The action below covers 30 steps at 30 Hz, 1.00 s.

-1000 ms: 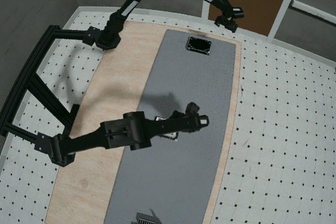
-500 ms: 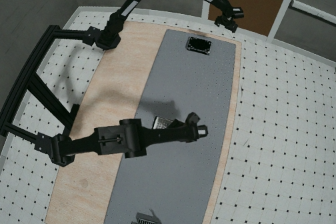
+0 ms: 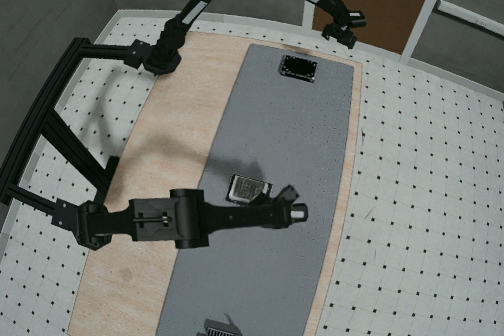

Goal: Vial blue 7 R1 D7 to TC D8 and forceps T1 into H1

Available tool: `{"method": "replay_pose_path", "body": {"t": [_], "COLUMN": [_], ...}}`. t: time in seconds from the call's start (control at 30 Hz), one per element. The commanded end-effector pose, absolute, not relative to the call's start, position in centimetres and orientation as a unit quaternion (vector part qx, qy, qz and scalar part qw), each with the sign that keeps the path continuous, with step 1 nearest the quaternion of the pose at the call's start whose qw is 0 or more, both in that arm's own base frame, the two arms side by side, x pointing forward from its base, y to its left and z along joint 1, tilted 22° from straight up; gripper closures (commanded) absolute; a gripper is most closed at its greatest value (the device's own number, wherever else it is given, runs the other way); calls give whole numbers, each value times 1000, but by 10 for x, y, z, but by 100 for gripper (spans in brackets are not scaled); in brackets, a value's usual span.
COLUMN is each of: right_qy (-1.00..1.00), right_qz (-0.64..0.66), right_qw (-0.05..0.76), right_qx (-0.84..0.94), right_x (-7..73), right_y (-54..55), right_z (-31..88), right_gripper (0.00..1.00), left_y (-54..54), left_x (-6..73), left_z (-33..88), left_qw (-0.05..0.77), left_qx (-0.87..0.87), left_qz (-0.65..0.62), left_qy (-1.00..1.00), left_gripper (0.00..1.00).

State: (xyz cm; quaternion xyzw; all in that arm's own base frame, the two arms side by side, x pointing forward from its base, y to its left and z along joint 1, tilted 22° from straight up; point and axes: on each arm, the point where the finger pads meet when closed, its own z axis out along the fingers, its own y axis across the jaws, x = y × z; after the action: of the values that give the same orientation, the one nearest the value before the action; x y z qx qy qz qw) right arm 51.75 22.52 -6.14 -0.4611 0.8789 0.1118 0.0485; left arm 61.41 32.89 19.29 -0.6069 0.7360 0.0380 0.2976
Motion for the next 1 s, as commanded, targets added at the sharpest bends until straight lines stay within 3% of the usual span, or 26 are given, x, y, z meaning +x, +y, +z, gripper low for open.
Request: {"method": "replay_pose_path", "body": {"t": [0.0,0.97], "right_qy": [896,940], "right_qz": [103,60], "right_qw": [74,105], "right_qx": [-425,-319], "right_x": [529,517], "right_y": [206,110], "right_z": [-43,-22], "right_gripper": [76,76], "left_y": [332,332], "left_x": [621,621], "left_z": [213,213], "left_qw": [315,315], "left_qx": [-605,-605], "left_qz": [34,34], "left_qy": [730,730], "left_gripper": [0,0]}}
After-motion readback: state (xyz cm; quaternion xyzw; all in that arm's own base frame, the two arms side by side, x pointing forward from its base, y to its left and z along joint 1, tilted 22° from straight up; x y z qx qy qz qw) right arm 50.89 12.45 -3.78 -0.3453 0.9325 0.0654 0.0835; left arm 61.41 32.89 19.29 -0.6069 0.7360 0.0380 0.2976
